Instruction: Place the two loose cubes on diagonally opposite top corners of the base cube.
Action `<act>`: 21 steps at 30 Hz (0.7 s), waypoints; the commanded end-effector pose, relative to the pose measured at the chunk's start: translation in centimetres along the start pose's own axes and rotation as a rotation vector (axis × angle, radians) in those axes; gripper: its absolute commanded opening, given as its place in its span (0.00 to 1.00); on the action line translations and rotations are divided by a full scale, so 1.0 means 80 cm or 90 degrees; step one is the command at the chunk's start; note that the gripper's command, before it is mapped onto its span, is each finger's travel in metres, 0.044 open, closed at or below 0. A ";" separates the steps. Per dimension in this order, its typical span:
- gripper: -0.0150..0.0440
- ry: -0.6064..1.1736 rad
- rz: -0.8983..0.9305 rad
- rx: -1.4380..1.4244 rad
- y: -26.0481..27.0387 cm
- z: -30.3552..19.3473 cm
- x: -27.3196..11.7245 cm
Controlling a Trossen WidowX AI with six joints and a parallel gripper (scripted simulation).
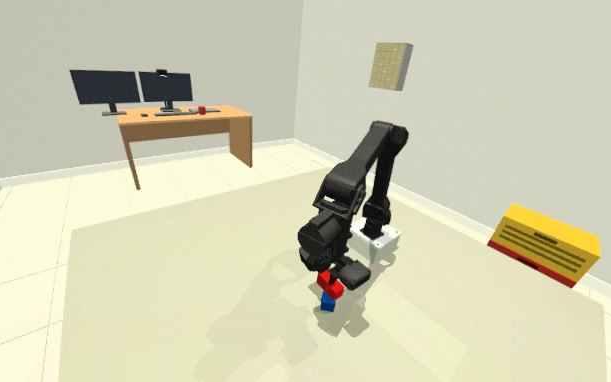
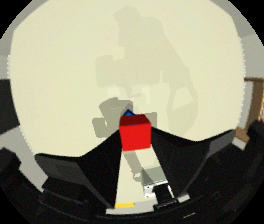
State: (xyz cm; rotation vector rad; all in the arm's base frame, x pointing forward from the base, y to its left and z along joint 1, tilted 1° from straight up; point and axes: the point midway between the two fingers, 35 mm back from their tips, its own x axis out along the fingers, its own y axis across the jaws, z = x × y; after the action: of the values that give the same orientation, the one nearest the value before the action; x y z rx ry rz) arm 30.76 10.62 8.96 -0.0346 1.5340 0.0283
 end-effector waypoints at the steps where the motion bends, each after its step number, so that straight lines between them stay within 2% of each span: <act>1: 0.43 -0.001 0.001 -0.013 0.004 -0.003 0.000; 11: 0.43 -0.001 0.001 -0.014 0.005 -0.005 0.035; 21: 0.43 -0.001 0.001 -0.014 0.005 -0.005 0.038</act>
State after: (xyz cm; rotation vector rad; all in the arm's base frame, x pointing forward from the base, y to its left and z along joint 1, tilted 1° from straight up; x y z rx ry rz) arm 30.58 10.99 6.25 -0.0474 1.5246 0.0446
